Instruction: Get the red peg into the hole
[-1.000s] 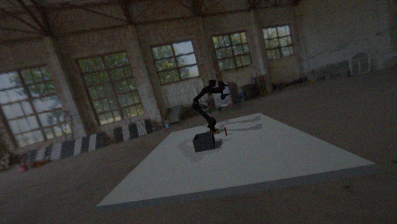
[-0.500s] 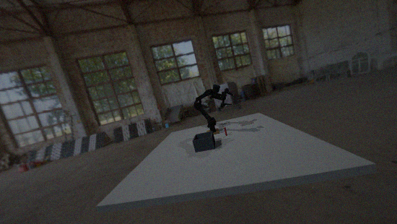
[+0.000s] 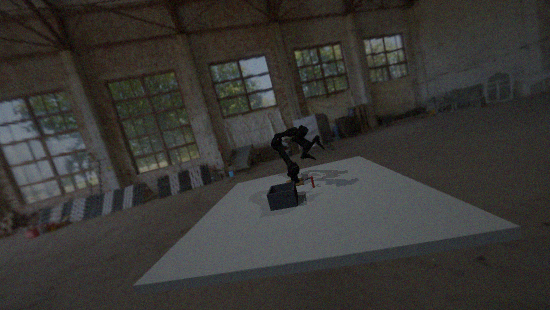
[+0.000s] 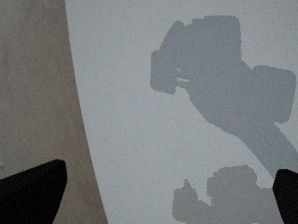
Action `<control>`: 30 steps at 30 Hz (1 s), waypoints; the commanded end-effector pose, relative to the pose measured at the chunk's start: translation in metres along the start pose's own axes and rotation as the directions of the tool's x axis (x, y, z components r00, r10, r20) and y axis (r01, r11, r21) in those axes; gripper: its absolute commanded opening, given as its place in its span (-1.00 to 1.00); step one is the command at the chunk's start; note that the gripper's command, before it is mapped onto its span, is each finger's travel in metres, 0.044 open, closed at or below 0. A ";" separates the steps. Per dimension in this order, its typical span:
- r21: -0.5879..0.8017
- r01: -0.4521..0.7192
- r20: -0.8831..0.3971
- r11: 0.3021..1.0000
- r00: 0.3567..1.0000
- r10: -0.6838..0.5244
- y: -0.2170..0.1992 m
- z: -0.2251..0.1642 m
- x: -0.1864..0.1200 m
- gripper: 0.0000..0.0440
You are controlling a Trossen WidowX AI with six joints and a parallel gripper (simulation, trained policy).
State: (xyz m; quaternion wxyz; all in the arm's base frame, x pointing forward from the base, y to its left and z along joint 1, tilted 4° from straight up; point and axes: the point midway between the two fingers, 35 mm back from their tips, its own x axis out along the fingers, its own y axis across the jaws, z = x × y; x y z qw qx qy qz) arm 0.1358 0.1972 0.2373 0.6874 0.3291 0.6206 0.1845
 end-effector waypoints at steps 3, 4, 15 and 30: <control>0.148 0.140 0.041 0.979 0.988 -0.148 -0.036 0.015 0.013 1.00; 0.174 0.161 0.046 0.972 0.984 -0.171 -0.042 0.017 0.015 1.00; 0.439 0.334 0.053 0.834 0.917 -0.395 -0.102 0.032 0.040 1.00; 0.627 0.313 0.105 0.713 0.873 -0.476 -0.156 0.044 0.088 0.98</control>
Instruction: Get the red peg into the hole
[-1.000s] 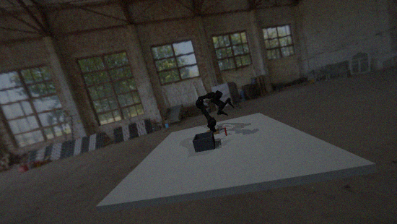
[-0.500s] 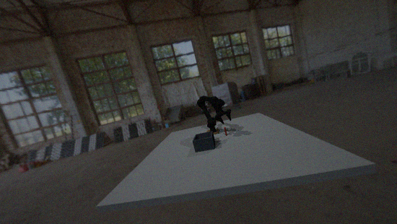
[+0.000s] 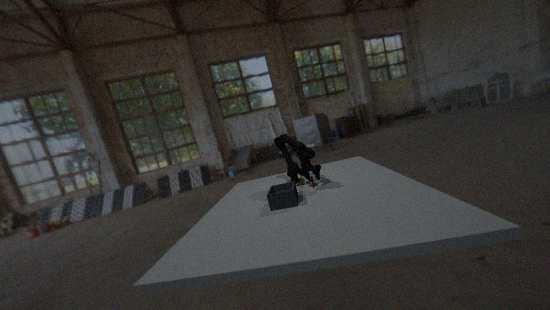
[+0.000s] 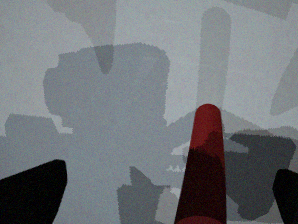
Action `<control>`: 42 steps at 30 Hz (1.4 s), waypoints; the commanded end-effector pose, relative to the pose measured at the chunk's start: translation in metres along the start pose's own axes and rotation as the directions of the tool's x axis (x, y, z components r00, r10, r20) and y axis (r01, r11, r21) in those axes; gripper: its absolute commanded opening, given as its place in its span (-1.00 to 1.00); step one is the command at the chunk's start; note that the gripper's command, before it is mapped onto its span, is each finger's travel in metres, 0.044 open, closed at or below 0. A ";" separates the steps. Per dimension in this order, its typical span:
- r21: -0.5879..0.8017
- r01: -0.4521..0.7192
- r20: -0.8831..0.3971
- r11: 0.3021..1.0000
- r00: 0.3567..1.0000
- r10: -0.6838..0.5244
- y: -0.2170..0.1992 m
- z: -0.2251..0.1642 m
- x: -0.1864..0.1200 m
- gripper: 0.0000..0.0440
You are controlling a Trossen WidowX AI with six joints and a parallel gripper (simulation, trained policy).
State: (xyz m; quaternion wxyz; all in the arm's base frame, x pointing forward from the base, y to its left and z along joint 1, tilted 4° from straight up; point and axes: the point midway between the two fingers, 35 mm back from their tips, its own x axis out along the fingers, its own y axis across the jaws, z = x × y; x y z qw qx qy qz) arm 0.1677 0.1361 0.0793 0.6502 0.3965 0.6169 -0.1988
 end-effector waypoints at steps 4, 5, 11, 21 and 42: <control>0.088 0.008 0.028 0.996 1.000 -0.011 -0.008 0.006 0.022 0.67; 0.099 0.013 0.028 0.995 0.999 -0.016 -0.010 0.006 0.023 0.55; 0.139 0.034 0.009 0.990 0.999 -0.035 -0.014 0.007 0.024 -0.16; 0.143 0.029 -0.003 0.989 1.000 -0.028 -0.011 0.013 0.019 -1.00; -0.021 -0.071 0.238 0.997 0.969 0.074 0.018 0.065 -0.068 -1.00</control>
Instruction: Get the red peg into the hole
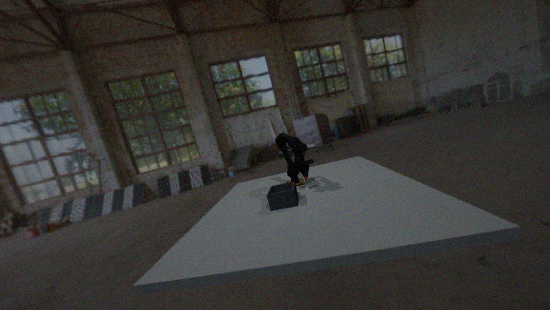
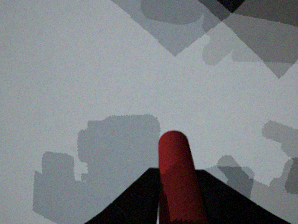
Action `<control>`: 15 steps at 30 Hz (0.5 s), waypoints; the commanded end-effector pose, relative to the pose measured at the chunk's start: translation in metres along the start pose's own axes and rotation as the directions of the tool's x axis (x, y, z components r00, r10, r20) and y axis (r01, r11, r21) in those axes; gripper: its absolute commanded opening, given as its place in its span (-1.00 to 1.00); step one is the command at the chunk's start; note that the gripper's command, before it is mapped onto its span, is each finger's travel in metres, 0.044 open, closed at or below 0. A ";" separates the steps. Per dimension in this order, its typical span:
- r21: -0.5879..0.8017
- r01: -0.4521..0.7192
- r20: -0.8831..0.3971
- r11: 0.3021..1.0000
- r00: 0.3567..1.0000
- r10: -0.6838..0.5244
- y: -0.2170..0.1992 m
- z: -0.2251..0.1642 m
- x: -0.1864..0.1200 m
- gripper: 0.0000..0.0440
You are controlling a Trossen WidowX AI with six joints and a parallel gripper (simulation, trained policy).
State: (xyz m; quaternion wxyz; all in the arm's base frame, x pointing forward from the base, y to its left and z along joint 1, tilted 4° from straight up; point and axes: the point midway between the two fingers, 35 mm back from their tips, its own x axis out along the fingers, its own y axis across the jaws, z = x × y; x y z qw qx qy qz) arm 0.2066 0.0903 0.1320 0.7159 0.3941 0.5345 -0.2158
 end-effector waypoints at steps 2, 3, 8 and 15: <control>-0.011 -0.013 0.062 1.000 0.998 0.014 0.006 0.021 -0.016 -1.00; -0.009 -0.016 0.074 1.000 0.997 0.016 0.007 0.026 -0.018 -1.00; 0.014 -0.017 0.126 1.000 0.992 0.015 0.010 0.051 -0.024 -1.00; 0.052 -0.012 0.184 0.999 0.983 0.002 0.010 0.083 -0.027 -1.00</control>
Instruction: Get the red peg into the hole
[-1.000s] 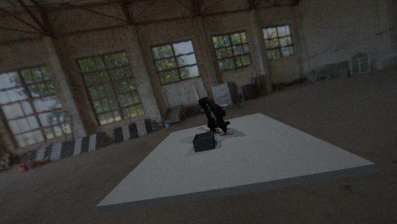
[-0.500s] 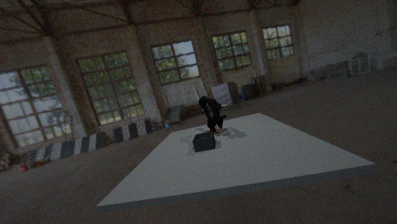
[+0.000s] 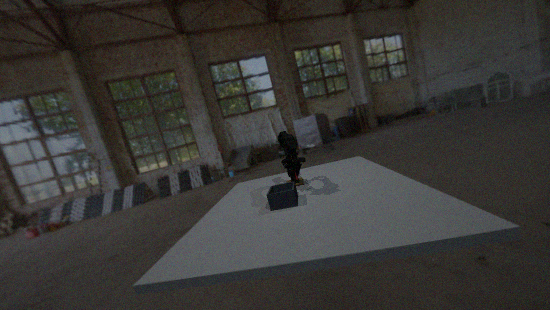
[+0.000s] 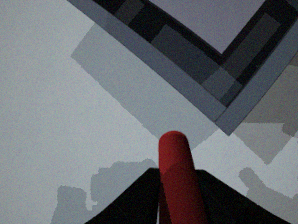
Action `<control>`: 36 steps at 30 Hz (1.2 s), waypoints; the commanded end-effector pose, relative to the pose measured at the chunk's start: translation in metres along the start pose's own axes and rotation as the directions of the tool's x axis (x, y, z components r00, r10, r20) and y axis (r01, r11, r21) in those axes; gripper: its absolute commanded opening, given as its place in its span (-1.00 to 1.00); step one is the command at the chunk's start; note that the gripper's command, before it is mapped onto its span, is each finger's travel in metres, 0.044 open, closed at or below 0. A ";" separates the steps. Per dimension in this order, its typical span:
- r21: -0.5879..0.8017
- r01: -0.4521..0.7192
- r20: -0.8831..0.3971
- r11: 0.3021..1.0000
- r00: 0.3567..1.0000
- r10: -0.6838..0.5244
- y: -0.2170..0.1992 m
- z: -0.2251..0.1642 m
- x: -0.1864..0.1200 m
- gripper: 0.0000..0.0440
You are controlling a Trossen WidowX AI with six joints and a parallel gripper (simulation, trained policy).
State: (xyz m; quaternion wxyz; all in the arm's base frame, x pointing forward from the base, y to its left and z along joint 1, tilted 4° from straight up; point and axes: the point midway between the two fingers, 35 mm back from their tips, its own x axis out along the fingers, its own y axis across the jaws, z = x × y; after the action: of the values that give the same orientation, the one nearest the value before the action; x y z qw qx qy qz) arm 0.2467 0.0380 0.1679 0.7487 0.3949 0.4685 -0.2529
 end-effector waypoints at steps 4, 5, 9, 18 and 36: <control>0.028 0.015 0.053 0.999 0.998 -0.016 -0.001 0.028 0.005 -1.00; 0.033 0.017 0.058 0.999 0.998 -0.019 -0.001 0.031 0.006 -1.00; 0.052 0.024 0.079 0.998 0.996 -0.028 -0.003 0.044 0.011 -1.00; 0.095 0.037 0.111 0.995 0.993 -0.048 -0.007 0.069 0.024 -0.99; 0.139 0.077 0.079 0.987 0.993 -0.089 -0.013 0.097 0.056 -0.94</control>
State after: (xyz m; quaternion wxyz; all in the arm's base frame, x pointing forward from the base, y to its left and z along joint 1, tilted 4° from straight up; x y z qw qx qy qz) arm 0.3063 -0.0484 0.1420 0.7318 0.4145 0.4269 -0.3324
